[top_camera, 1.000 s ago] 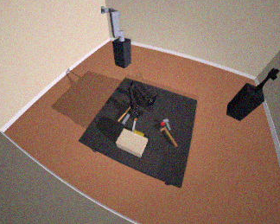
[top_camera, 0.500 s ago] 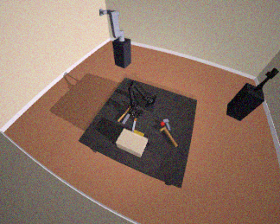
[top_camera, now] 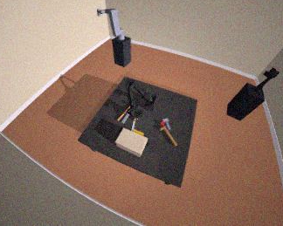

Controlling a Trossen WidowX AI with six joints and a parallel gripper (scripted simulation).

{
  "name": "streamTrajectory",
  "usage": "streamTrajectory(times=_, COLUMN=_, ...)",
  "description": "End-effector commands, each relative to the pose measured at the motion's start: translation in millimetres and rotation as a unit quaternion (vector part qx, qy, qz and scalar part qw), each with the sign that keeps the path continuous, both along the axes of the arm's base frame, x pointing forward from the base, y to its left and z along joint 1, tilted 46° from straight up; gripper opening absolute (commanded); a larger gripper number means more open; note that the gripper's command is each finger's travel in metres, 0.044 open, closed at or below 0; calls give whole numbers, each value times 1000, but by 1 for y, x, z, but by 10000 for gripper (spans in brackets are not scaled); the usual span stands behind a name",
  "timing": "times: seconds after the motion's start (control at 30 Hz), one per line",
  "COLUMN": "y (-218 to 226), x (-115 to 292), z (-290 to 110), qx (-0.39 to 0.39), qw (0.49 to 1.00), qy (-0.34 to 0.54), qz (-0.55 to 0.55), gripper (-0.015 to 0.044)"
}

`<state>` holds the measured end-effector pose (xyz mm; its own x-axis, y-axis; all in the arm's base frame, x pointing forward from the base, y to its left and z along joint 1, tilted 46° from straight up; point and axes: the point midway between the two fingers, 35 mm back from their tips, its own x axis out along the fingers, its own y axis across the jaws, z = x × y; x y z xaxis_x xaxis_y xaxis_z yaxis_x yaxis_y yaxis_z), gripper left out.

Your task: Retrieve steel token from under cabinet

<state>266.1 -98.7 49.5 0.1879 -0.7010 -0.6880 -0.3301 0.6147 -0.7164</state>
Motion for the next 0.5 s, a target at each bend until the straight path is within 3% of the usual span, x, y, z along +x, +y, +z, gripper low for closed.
streamTrajectory(times=0.0, y=2, x=7, z=0, qx=0, qw=1000, qy=-2, qz=-2, gripper=0)
streamTrajectory(times=0.47, y=8, x=23, z=-1, qx=0, qw=1000, qy=-4, qz=-4, gripper=0)
